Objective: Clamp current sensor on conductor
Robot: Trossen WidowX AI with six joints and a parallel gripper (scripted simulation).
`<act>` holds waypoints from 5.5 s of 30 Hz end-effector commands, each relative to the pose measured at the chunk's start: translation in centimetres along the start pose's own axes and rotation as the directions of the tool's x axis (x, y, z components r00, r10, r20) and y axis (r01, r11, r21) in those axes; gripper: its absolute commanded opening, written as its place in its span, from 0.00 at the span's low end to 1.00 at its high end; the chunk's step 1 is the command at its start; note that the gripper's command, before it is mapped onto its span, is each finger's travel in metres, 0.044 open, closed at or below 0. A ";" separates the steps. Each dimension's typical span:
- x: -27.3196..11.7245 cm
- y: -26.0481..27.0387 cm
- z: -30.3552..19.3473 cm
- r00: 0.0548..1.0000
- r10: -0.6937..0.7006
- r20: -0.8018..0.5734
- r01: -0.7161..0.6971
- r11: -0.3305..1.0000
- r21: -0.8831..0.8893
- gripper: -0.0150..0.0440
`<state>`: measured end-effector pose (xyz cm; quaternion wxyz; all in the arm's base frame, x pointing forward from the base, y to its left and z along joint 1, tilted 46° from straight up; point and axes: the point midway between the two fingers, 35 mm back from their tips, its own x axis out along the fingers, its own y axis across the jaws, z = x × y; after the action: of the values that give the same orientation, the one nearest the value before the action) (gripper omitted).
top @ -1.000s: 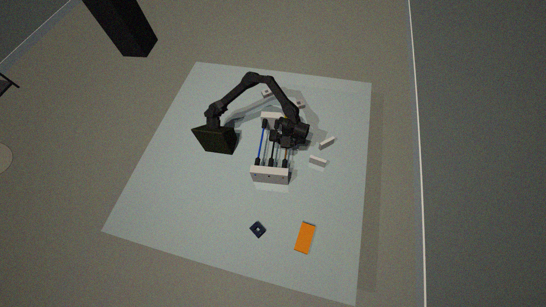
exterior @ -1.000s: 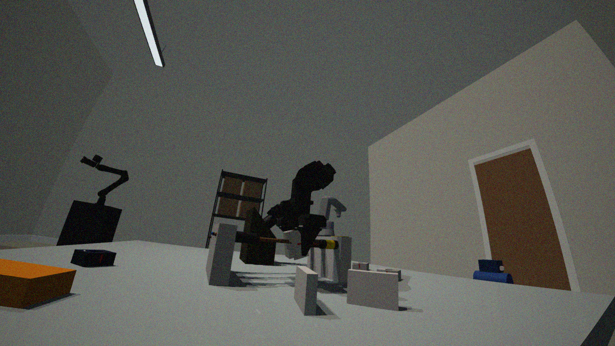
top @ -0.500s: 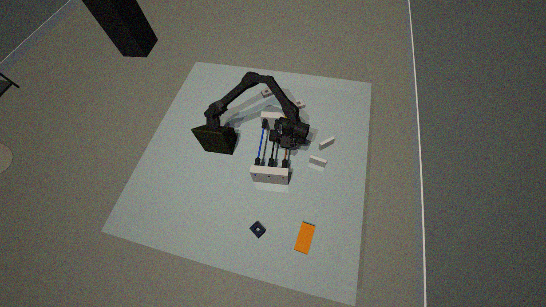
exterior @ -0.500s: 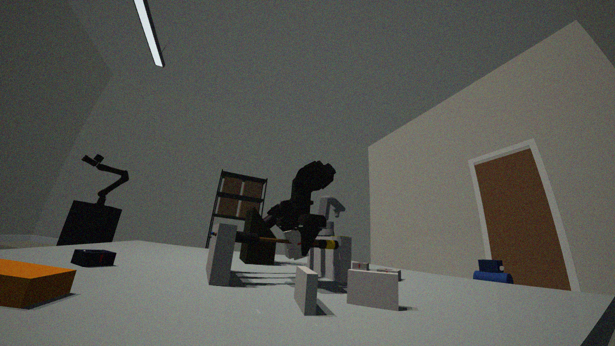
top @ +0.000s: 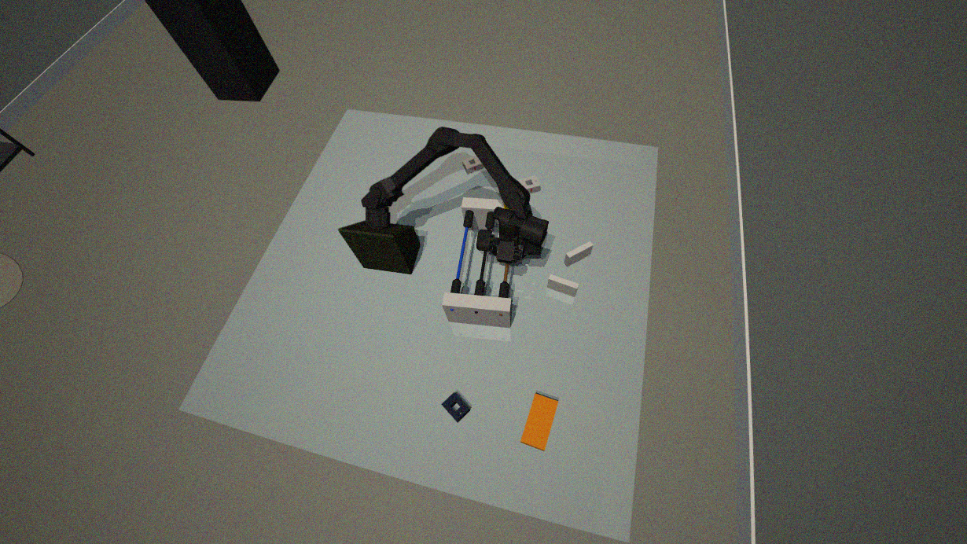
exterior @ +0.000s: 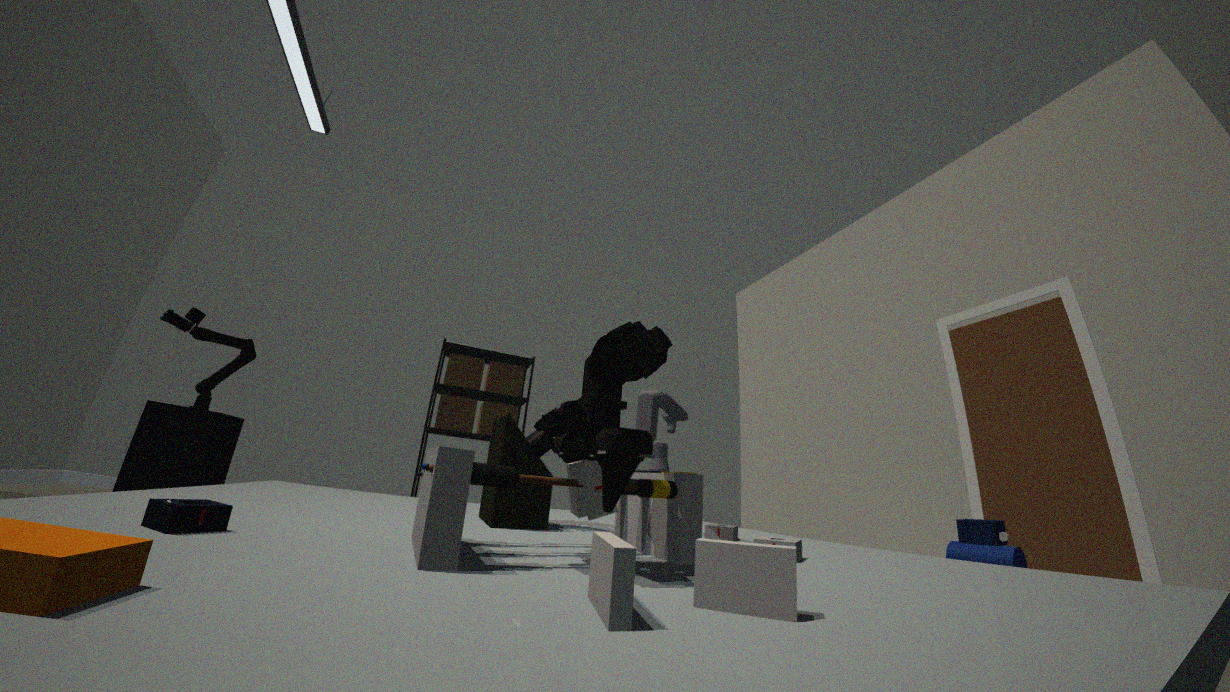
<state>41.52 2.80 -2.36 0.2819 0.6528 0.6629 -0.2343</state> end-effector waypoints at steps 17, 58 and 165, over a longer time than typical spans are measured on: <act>0.0 0.0 0.0 1.000 0.000 0.000 0.000 1.000 -0.001 0.25; -0.1 0.0 0.0 1.000 -0.004 0.001 0.004 1.000 0.001 0.97; 0.2 -1.8 0.9 0.933 -0.359 0.013 0.359 0.933 0.013 1.00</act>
<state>40.48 2.62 -3.30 0.2409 0.5334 0.7611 -0.2796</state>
